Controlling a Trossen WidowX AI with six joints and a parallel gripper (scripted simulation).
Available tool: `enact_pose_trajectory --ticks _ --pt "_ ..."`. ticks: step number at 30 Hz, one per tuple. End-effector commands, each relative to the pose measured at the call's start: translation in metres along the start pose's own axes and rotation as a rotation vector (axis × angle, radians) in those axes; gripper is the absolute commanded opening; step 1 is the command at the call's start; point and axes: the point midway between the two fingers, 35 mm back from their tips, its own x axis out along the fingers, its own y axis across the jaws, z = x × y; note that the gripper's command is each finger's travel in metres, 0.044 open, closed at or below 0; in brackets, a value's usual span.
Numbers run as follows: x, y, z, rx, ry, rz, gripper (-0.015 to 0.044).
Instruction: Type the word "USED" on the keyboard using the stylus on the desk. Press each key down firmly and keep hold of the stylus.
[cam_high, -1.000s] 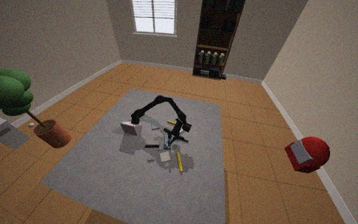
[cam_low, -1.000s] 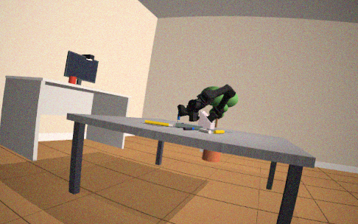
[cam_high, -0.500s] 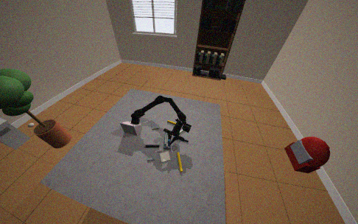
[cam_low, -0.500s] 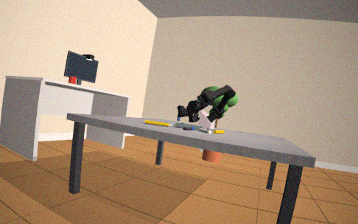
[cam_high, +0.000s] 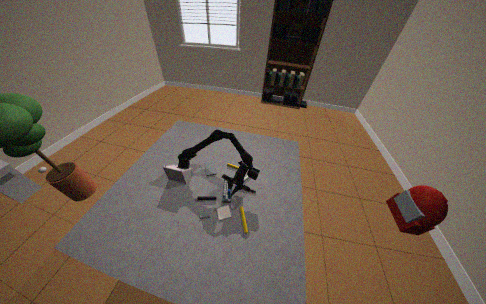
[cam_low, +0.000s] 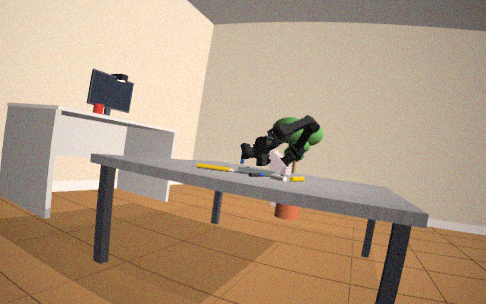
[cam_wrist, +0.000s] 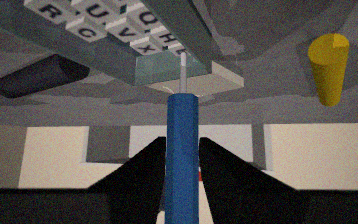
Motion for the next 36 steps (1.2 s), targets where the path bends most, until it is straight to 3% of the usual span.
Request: enact_pose_trajectory --ticks 1,12,17,19,36 --pt "-0.006 0.001 -0.011 0.0 -0.003 0.001 0.0081" --pt "-0.015 0.002 -0.031 0.012 -0.007 0.004 0.0084" --pt "-0.015 0.002 -0.031 0.012 -0.007 0.004 0.0051" --pt "-0.017 0.004 -0.029 0.012 -0.007 0.004 0.0" --pt "-0.077 0.073 0.003 0.0 -0.007 0.005 0.0"
